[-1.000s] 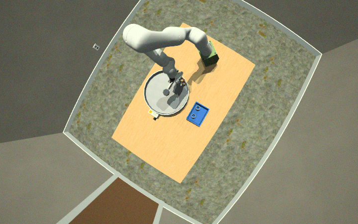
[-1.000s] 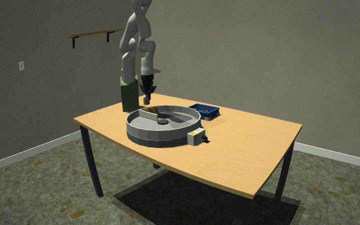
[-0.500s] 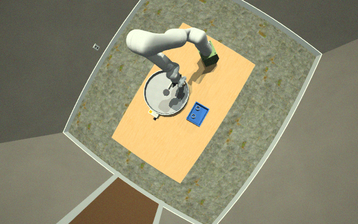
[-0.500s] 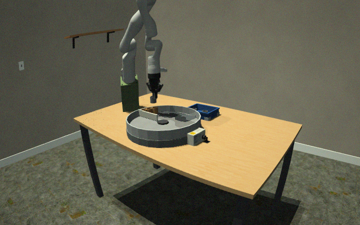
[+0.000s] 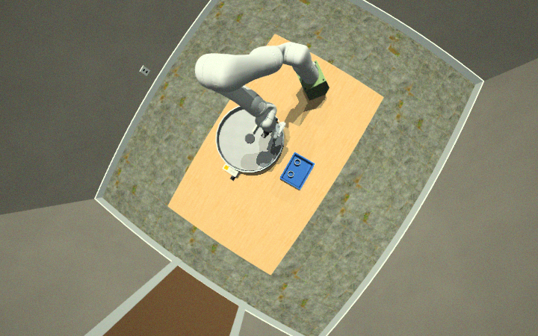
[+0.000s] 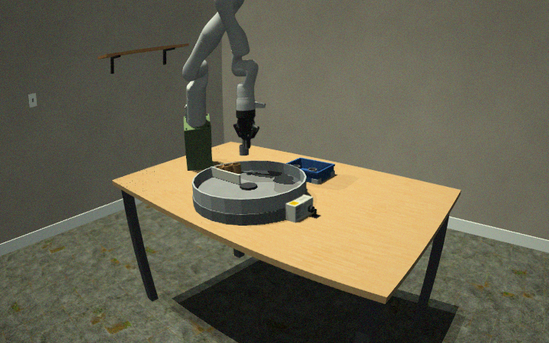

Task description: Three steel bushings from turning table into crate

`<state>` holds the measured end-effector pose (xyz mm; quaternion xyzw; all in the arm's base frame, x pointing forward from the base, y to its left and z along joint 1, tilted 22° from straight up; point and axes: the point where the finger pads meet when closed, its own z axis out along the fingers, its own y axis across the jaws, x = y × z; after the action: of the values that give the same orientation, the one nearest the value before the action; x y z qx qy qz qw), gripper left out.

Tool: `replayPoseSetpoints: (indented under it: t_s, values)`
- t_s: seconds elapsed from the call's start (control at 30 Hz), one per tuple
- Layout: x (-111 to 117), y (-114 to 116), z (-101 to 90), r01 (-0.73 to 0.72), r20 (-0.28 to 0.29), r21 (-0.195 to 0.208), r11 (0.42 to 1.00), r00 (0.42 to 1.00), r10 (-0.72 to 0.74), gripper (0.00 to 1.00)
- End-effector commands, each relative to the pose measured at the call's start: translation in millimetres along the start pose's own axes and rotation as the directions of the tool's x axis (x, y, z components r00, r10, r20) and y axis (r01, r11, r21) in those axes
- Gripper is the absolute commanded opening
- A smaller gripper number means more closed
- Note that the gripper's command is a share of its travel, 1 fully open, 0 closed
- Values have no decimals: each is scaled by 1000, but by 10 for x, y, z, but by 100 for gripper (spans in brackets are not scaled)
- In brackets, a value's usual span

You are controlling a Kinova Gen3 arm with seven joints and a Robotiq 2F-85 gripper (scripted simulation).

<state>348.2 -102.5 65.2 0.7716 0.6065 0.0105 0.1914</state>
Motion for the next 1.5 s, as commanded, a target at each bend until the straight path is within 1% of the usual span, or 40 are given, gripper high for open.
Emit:
replayPoseSetpoints:
  t_s: [0.0, 0.33, 0.5, 0.9, 1.07, 1.47]
  values:
    - [203, 71, 5, 39, -10, 0, 999, 999, -39, 0]
    - [203, 71, 5, 39, -10, 0, 999, 999, -39, 0]
    - [692, 258, -3, 38, -10, -1, 999, 999, -38, 0]
    - [692, 258, -3, 38, -10, -1, 999, 999, -38, 0]
    - [1182, 446, -13, 38, -10, -2, 999, 999, -38, 0]
    - [1182, 446, -13, 38, -10, -2, 999, 999, -38, 0]
